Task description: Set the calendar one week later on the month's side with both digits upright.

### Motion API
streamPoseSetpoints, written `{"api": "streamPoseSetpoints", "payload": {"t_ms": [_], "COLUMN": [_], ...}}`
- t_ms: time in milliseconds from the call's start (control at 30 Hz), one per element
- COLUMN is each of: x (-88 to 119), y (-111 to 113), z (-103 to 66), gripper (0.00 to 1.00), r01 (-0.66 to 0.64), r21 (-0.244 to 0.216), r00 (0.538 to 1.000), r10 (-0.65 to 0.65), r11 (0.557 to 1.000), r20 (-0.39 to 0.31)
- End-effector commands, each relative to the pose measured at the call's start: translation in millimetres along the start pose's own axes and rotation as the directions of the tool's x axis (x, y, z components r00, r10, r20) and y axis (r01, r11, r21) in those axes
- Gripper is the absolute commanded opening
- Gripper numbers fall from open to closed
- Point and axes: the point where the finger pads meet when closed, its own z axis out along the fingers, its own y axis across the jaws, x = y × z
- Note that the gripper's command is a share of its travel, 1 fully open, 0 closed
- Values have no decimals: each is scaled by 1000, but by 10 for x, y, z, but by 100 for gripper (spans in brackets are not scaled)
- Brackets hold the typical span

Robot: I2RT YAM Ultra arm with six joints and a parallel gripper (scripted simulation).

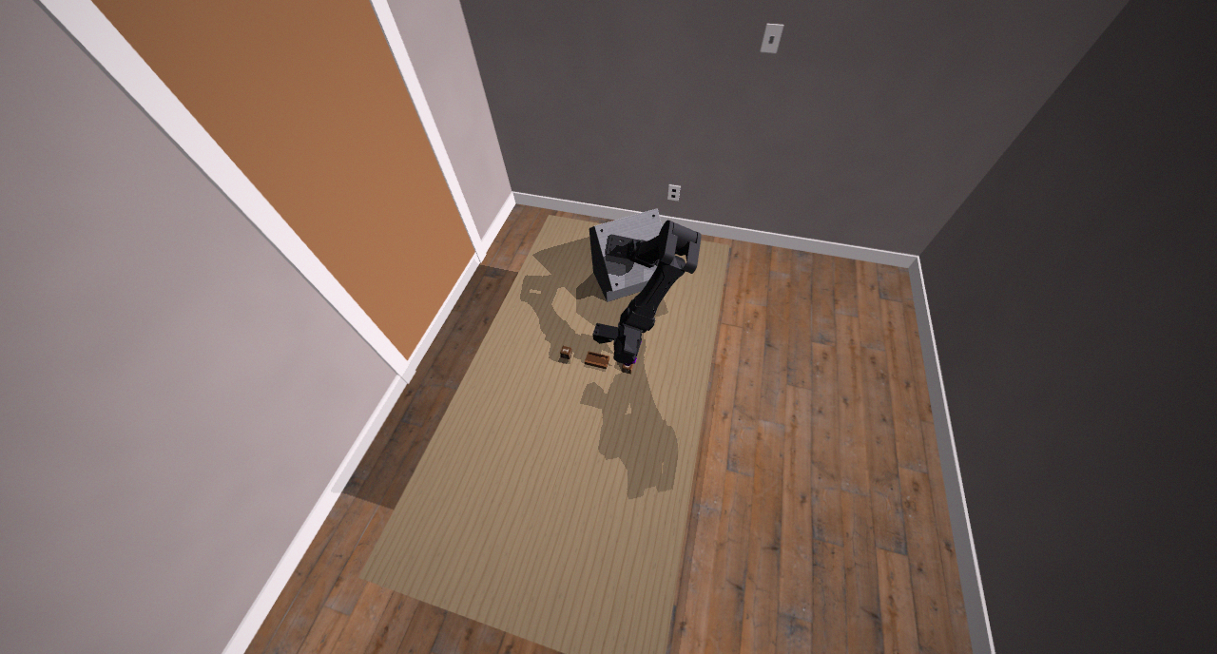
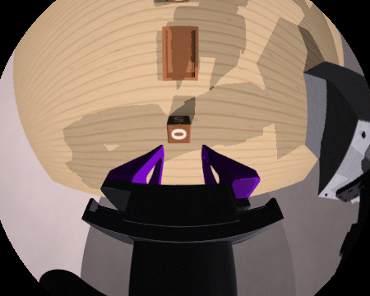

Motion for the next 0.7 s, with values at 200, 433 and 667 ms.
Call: {"api": "streamPoseSetpoints", "payload": {"t_ms": [200,433,667], "x": [-24,-24,-23], "y": [69,71,71], "z": [73,156,193], "gripper": [47,47,47], "r01": [-2,-2,-2], "r21": [-26,-26,-26], "r00": [1000,1000,1000], "r10": [2,2,2], "r11": [1000,1000,1000], "r20": [14,14,14]}}
